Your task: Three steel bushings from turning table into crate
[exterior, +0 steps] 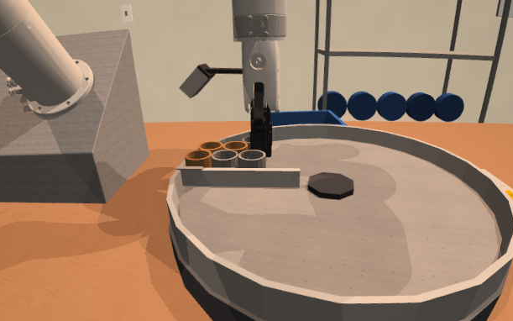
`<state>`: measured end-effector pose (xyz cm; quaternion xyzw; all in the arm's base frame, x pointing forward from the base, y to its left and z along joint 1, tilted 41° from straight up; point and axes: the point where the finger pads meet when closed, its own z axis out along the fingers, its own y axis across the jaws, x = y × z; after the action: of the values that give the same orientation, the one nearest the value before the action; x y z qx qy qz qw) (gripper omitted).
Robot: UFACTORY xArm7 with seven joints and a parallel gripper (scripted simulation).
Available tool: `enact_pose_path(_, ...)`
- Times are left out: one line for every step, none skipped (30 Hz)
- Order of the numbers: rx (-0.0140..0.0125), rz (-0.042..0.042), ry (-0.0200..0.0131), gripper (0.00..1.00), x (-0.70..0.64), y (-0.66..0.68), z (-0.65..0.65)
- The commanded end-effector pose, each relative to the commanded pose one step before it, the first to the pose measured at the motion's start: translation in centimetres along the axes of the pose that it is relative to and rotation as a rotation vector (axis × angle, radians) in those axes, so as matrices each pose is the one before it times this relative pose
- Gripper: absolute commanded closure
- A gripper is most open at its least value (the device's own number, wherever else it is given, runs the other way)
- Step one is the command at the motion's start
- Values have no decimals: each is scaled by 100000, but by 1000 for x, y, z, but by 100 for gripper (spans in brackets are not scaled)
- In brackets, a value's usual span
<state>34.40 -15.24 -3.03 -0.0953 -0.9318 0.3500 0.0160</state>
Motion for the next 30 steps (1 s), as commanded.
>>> enact_pose_path(-64,-34,-264,100,-89,43,-107)
enact_pose_path(0,0,0,100,0,0,-24)
enact_pose_path(0,1,0,100,0,0,-60)
enact_pose_path(0,1,0,100,0,0,-107)
enact_pose_path(0,0,0,100,0,0,-161)
enact_pose_path(0,0,0,100,0,0,-219)
enact_pose_path(0,0,0,100,0,0,-276)
enact_pose_path(0,0,0,100,0,0,-330)
enact_pose_path(0,0,0,100,0,0,-379)
enact_pose_path(0,-1,0,100,1,0,-420)
enact_pose_path(0,0,0,100,0,0,-452)
enact_pose_path(0,0,0,100,0,0,-475)
enact_pose_path(0,0,0,100,0,0,-486)
enact_pose_path(0,0,0,100,0,0,-487)
enact_pose_path(0,0,0,100,0,0,-477)
enact_pose_path(0,0,0,100,0,0,-455)
enact_pose_path(0,0,0,100,0,0,0)
enact_pose_path(0,0,0,100,0,0,0)
enact_pose_path(0,0,0,100,0,0,-424)
enact_pose_path(0,0,0,100,0,0,-383)
enact_pose_path(0,0,0,100,0,0,-335)
enact_pose_path(0,0,0,100,0,0,-280)
enact_pose_path(0,0,0,100,0,0,-223)
enact_pose_path(0,0,0,100,0,0,-165)
enact_pose_path(-1,-1,0,100,0,0,-109)
enact_pose_path(-1,-1,0,100,0,0,-61)
enact_pose_path(0,0,0,100,0,0,-24)
enact_pose_path(0,0,0,100,0,0,-4)
enact_pose_path(0,0,0,100,0,0,0)
enact_pose_path(0,0,0,100,0,0,0)
